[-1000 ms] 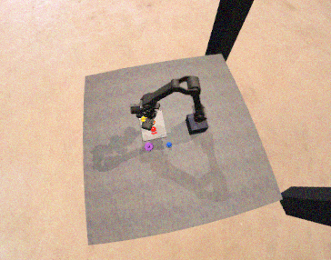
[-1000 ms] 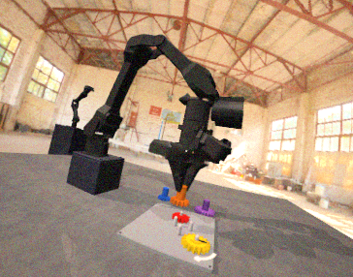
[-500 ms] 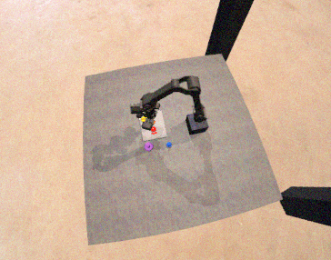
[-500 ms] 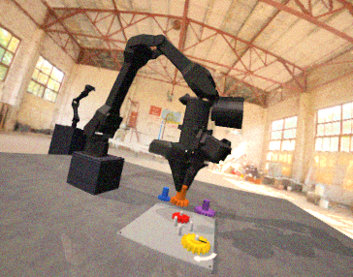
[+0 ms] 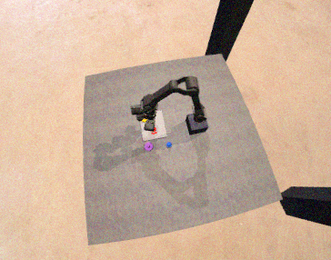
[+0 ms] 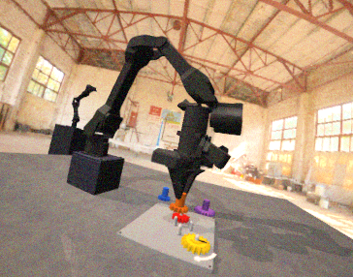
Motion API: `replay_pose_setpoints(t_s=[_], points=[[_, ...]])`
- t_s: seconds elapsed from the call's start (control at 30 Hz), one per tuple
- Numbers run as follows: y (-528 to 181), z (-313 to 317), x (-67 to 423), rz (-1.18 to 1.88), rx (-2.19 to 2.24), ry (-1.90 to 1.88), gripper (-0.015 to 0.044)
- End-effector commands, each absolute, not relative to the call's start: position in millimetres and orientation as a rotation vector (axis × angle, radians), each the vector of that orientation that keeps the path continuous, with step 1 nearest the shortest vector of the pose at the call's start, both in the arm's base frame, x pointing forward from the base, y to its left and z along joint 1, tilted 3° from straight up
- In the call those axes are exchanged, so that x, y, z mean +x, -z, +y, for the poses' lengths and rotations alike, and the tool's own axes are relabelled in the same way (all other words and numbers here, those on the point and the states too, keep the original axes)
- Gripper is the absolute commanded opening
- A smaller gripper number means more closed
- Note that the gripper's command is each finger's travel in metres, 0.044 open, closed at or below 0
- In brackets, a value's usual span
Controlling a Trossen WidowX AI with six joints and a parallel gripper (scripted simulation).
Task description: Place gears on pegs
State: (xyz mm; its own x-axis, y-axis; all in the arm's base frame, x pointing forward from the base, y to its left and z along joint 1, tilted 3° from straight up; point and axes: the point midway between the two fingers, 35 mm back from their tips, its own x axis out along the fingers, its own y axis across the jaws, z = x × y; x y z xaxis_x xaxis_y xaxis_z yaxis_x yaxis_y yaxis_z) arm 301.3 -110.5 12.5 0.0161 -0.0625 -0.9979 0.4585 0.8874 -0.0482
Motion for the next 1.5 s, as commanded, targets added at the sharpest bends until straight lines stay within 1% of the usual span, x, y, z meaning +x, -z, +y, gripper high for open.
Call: replay_pose_setpoints(t_s=[0.0,0.53,0.7,0.97,1.47], points=[[-5,-111,300,1.517,0.318,0.411,0.0],[18,-112,300,1.443,0.588,0.675,0.0],[15,-112,300,1.411,0.677,0.762,0.0],[17,-112,301,1.44,0.599,0.686,0.0],[20,-113,300,1.522,0.295,0.388,0.0]])
